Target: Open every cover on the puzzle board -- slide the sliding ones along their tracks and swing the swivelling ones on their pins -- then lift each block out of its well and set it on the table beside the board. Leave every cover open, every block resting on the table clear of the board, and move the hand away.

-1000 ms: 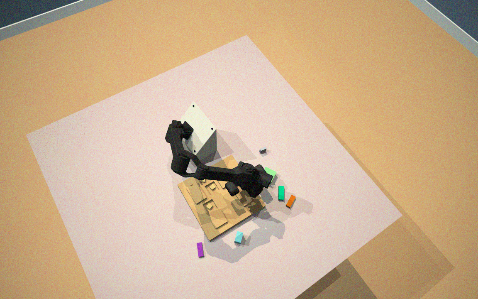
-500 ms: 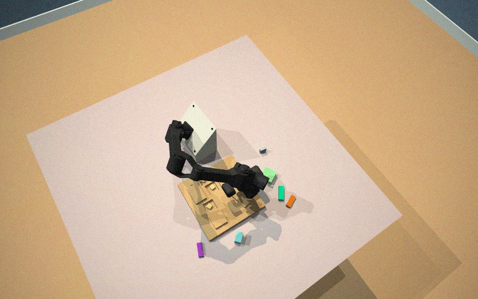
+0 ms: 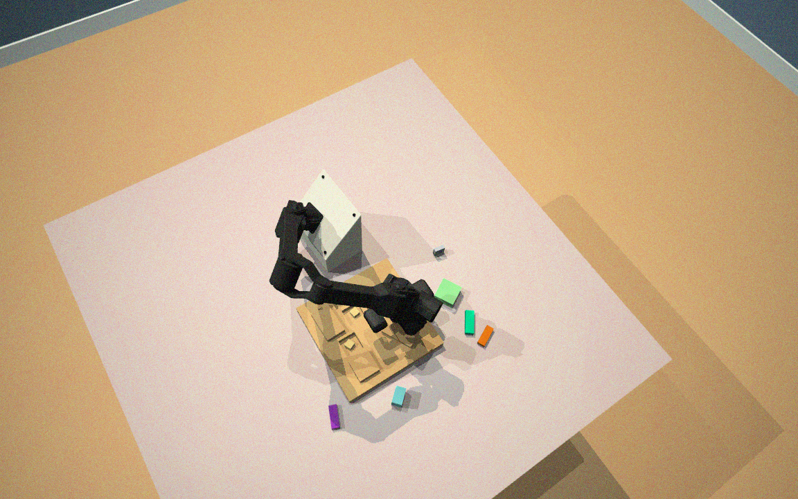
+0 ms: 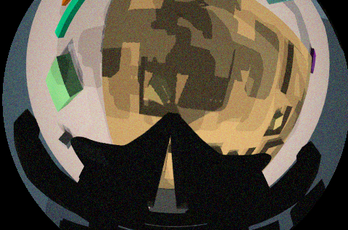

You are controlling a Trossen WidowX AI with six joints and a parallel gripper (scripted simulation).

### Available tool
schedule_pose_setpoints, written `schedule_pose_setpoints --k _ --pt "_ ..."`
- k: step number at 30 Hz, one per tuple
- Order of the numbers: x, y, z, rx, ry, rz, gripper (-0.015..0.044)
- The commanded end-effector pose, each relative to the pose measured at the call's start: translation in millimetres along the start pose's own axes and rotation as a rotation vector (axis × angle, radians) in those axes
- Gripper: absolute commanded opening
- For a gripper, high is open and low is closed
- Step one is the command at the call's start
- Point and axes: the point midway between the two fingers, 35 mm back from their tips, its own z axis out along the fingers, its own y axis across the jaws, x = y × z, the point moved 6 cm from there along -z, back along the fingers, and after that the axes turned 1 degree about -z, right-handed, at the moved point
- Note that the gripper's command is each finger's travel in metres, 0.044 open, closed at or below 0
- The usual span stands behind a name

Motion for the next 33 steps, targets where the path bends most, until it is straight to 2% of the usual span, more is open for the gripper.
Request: schedule_pose_setpoints --k 1,33 --pt "-0.3 -4.1 0.2 0.003 -0.003 -0.004 0.0000" --pt "-11.8 -38.2 0.2 0.005 -0.003 -0.004 0.0000"
